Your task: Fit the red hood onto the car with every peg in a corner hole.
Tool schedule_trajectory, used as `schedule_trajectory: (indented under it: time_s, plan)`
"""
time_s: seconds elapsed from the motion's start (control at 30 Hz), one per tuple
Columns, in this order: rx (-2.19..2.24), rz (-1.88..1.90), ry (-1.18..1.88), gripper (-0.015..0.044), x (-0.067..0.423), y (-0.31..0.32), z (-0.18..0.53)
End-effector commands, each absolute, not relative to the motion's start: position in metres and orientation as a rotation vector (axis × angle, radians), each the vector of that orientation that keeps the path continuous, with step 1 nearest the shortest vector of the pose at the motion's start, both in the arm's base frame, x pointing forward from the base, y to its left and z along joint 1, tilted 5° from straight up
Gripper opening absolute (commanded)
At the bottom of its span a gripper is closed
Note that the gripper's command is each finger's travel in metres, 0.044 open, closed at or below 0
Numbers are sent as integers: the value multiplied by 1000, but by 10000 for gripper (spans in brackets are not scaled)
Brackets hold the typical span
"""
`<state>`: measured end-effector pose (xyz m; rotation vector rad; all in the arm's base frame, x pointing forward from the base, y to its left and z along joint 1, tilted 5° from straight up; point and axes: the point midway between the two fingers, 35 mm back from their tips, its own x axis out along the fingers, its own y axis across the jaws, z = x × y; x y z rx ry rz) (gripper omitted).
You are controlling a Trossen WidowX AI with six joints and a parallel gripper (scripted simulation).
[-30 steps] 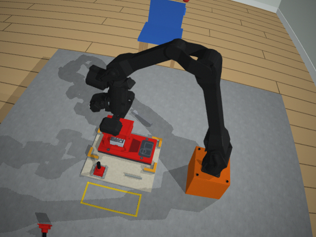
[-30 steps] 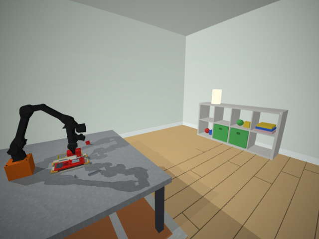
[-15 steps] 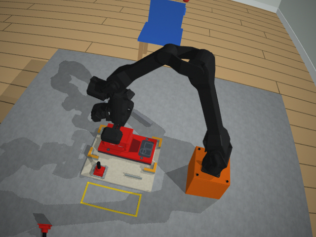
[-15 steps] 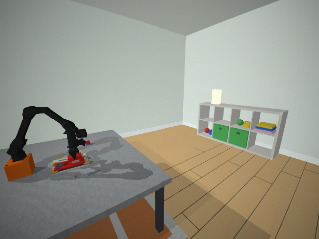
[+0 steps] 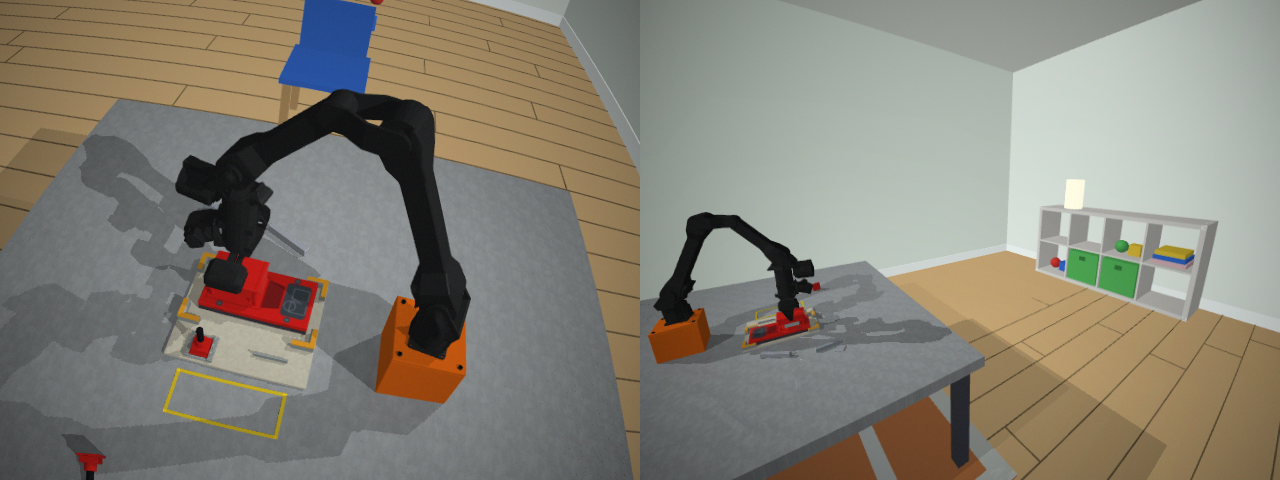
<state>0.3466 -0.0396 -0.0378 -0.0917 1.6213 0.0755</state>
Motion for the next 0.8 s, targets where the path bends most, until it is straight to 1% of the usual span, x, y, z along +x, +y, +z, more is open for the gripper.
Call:
schedule_trajectory:
  time_s: [0.0, 0.77]
  plan:
    - [-97, 77, 1619, 0, 347, -40, -38]
    - [-97, 77, 1619, 0, 346, -41, -40]
